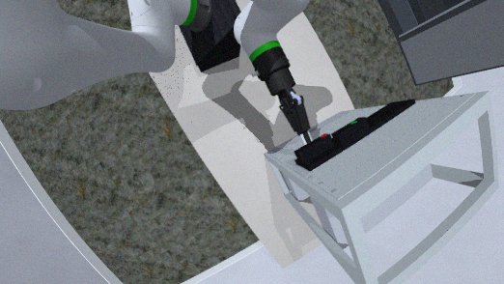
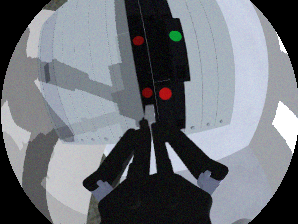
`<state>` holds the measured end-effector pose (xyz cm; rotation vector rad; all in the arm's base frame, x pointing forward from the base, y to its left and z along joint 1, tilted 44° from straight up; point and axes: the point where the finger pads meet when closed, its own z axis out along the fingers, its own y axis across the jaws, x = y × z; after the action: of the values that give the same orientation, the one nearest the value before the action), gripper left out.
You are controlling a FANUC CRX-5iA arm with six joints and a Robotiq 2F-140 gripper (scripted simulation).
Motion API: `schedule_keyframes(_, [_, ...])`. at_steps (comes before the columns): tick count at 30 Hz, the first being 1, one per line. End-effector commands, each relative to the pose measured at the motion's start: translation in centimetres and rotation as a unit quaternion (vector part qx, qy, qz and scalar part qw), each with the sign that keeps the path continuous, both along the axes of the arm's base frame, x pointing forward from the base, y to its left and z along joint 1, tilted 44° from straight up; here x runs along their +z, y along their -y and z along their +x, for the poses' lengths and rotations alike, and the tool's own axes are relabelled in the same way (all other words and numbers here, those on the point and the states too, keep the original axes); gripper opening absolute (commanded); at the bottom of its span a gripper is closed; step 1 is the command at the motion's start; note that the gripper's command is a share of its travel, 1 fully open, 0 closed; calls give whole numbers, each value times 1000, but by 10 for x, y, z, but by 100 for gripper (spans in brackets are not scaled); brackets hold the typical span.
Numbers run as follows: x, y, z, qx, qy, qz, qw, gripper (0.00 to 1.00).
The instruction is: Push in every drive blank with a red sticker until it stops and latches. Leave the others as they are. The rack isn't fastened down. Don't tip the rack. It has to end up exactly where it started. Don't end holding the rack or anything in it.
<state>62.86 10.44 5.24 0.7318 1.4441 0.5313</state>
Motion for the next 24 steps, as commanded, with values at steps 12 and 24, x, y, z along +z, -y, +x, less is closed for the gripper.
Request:
schedule_keyframes(12, [0,0,0,0,0,0,1000,0])
schedule_keyframes(24, [0,-1,-12,0,0,0,1000,0])
